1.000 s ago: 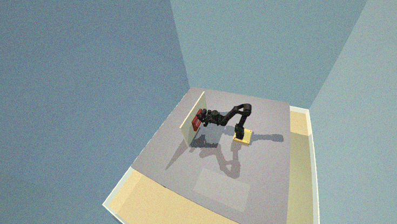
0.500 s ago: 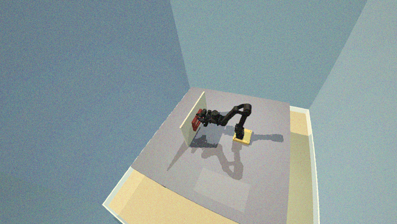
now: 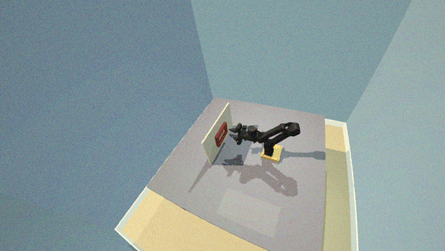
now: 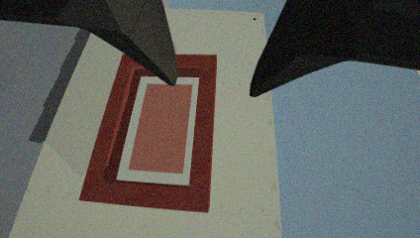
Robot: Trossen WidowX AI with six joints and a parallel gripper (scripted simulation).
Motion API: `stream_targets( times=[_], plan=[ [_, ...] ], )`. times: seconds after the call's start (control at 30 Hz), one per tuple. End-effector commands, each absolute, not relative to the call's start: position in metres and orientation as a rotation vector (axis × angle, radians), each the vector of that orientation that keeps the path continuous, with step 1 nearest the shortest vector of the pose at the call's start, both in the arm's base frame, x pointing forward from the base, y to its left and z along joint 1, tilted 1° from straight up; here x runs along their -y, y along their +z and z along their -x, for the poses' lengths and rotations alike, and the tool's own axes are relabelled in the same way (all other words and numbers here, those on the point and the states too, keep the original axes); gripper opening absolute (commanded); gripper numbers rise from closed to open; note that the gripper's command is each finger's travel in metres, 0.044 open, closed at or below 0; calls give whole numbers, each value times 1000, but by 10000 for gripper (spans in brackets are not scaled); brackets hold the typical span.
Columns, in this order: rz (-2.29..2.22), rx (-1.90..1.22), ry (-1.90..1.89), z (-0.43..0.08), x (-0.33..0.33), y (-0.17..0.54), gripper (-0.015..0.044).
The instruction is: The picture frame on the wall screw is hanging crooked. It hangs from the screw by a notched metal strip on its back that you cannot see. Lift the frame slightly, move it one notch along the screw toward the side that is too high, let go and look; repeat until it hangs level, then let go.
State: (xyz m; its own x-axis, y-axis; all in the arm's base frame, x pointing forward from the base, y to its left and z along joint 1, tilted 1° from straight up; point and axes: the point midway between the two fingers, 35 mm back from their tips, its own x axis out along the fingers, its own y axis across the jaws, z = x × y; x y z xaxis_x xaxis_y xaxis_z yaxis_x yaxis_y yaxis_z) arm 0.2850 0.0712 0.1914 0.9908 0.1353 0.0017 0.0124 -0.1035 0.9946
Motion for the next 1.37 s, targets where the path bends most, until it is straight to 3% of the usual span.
stream_targets(
  times=[0.0,0.17,0.7,1.33],
  plan=[
    [-1703,-110,97,-267,-67,184,260],
    [-1702,-112,93,-268,-71,192,260],
    [-1841,-79,11,-179,-39,224,260],
    [-1857,-66,10,-179,-39,224,260]
  ],
)
